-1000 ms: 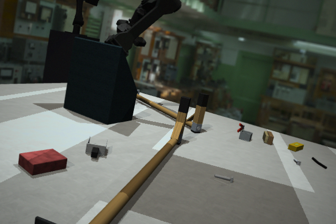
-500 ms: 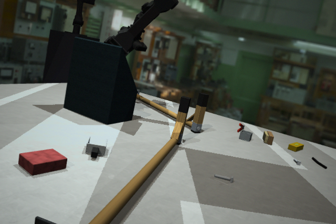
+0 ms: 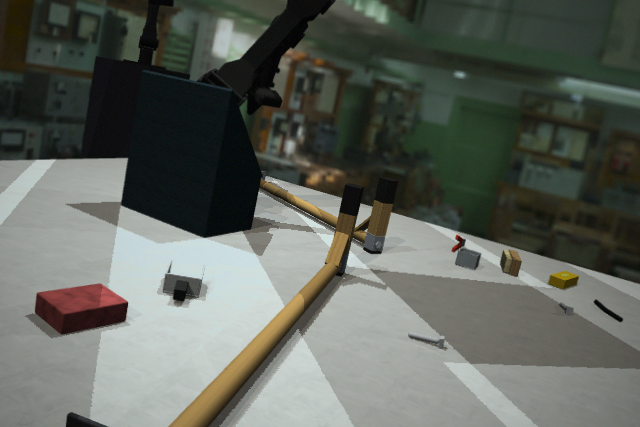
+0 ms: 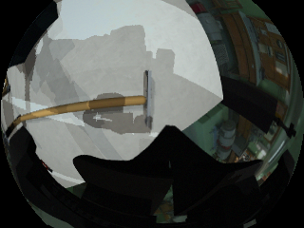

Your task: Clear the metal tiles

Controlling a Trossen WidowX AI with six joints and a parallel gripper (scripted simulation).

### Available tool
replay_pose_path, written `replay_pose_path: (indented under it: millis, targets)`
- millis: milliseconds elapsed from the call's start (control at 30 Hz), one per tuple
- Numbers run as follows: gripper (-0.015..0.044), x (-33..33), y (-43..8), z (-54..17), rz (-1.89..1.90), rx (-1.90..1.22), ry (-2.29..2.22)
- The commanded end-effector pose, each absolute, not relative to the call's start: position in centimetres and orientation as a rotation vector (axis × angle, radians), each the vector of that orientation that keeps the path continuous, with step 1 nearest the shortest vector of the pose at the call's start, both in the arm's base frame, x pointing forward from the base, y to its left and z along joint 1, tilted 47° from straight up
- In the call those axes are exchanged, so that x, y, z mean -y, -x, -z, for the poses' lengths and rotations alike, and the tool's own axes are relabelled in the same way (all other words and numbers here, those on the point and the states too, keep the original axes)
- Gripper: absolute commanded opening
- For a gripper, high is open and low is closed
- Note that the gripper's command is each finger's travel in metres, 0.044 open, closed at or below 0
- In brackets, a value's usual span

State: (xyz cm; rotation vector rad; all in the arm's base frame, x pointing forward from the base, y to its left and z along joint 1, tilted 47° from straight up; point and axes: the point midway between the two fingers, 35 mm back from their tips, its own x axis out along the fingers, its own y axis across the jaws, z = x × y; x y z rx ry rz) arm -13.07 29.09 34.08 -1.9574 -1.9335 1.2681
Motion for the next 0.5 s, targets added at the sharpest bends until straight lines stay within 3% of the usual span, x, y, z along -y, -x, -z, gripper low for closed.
replay_pose_path:
  millis: [0,467]
  targets:
    - [0.0000,-30.1,12.5,-34.0,-1.302,1.863,1.953]
    - [0.0000,-32.4,10.0,-33.3,-1.374,1.642,1.951]
